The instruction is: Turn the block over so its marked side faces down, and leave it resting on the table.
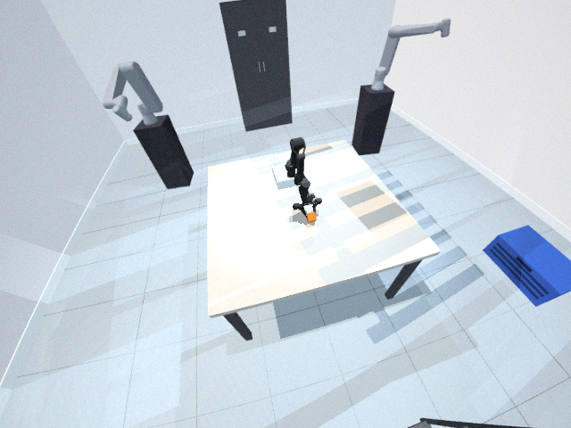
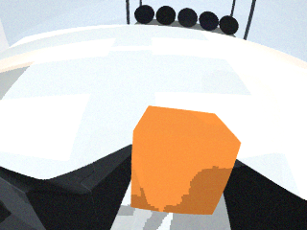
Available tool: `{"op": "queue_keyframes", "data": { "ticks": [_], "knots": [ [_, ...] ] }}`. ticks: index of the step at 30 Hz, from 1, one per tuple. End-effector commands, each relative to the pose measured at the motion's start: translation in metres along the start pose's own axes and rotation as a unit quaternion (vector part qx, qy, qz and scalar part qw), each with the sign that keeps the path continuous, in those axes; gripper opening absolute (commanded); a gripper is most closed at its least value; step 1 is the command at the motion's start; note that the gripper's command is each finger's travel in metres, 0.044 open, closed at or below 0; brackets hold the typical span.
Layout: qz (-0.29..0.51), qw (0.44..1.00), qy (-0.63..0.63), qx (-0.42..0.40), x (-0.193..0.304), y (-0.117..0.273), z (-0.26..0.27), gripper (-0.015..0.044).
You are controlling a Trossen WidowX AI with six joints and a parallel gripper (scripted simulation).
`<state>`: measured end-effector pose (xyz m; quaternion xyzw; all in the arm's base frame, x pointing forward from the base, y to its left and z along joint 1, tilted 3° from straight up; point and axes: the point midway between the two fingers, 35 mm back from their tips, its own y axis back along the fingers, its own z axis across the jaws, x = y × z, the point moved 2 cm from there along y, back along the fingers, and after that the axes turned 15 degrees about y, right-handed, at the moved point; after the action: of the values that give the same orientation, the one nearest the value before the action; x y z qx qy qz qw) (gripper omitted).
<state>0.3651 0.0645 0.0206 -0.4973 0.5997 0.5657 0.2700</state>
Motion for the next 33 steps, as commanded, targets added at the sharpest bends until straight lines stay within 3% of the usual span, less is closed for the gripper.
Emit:
{"op": "queue_keyframes", "data": {
  "ticks": [1, 4, 33],
  "knots": [
    [-0.001, 1.000, -0.001, 0.002, -0.0006, 0.0000, -0.0006, 0.0367],
    [-0.001, 1.000, -0.001, 0.002, -0.0006, 0.0000, -0.0006, 0.0440],
    [-0.001, 1.000, -0.001, 0.002, -0.0006, 0.0000, -0.0006, 0.0440]
  ]
}}
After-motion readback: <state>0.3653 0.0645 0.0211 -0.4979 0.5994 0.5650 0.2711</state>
